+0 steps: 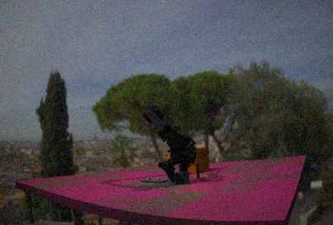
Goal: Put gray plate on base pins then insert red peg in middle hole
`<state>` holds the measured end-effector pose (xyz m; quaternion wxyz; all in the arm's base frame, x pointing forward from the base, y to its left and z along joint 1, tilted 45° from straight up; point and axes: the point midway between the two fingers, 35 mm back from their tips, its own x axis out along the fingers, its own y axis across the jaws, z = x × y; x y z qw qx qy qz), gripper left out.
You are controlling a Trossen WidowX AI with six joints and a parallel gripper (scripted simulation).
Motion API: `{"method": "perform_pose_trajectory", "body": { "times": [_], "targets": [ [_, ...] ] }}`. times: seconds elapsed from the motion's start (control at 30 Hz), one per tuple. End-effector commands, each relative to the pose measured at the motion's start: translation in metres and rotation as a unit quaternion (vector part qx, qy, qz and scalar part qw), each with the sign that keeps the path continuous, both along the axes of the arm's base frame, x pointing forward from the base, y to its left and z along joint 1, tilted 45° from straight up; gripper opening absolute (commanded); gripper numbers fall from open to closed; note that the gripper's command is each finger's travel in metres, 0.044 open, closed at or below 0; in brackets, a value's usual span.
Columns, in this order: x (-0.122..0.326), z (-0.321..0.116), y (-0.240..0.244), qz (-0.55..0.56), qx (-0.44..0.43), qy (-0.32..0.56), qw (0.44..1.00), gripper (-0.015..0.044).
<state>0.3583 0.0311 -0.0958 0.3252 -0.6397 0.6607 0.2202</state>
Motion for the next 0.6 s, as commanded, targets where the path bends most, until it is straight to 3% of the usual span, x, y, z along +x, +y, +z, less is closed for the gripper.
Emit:
{"method": "perform_pose_trajectory", "body": {
  "times": [0.0, 0.1, 0.57],
  "targets": [
    [-0.0013, -0.0017, -0.0022, 0.001, -0.003, 0.004, 1.0, 0.0204],
    [-0.0013, -0.0017, -0.0022, 0.001, -0.003, 0.004, 1.0, 0.0125],
    [-0.0013, -0.0017, -0.0022, 0.001, -0.003, 0.004, 1.0, 0.0032]
  ]
}}
